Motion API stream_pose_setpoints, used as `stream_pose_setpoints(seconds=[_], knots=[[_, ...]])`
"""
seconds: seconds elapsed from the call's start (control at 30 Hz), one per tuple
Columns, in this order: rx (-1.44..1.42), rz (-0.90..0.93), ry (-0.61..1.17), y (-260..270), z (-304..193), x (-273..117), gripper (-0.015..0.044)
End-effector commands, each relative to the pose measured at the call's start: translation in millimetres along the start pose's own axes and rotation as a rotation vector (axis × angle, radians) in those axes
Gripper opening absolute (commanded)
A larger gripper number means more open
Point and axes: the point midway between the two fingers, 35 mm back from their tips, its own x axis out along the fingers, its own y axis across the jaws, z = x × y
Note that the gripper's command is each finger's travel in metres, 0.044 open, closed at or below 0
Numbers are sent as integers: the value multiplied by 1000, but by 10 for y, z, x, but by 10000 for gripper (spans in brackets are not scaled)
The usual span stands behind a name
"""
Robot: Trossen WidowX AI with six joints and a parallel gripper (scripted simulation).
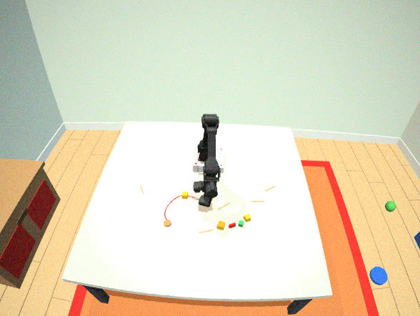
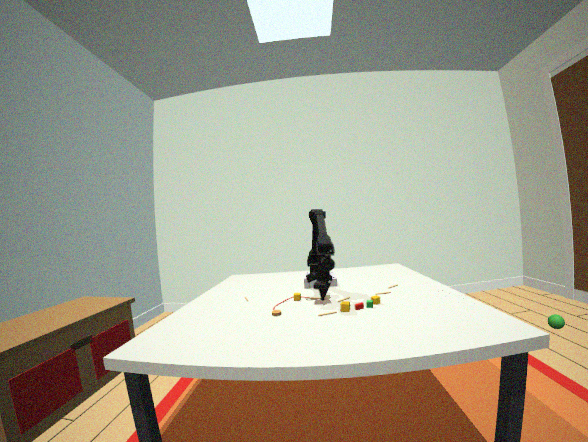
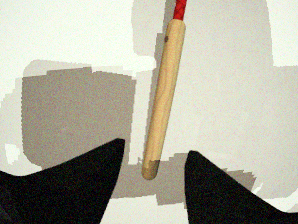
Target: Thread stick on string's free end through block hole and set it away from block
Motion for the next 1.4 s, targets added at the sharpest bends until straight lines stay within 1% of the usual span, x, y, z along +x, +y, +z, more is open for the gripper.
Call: stream_pose_setpoints(seconds=[0.0, 0.07, 0.13, 0.27, 0.47, 0.5, 0.57, 0.63, 0.8, 1.37], knots=[[-1, 7, 6, 35, 3, -212, 210], [-1, 12, 5, 48, 33, -553, 210], [0, 15, 4, 34, 59, -763, 210], [0, 16, 4, 31, 63, -789, 210], [3, 32, 11, 69, 42, -773, 368], [3, 32, 11, 70, 44, -794, 394], [3, 33, 11, 71, 59, -957, 440], [3, 33, 11, 67, 68, -1044, 440], [6, 27, 9, 66, 64, -992, 440], [6, 31, 10, 71, 63, -1007, 440]])
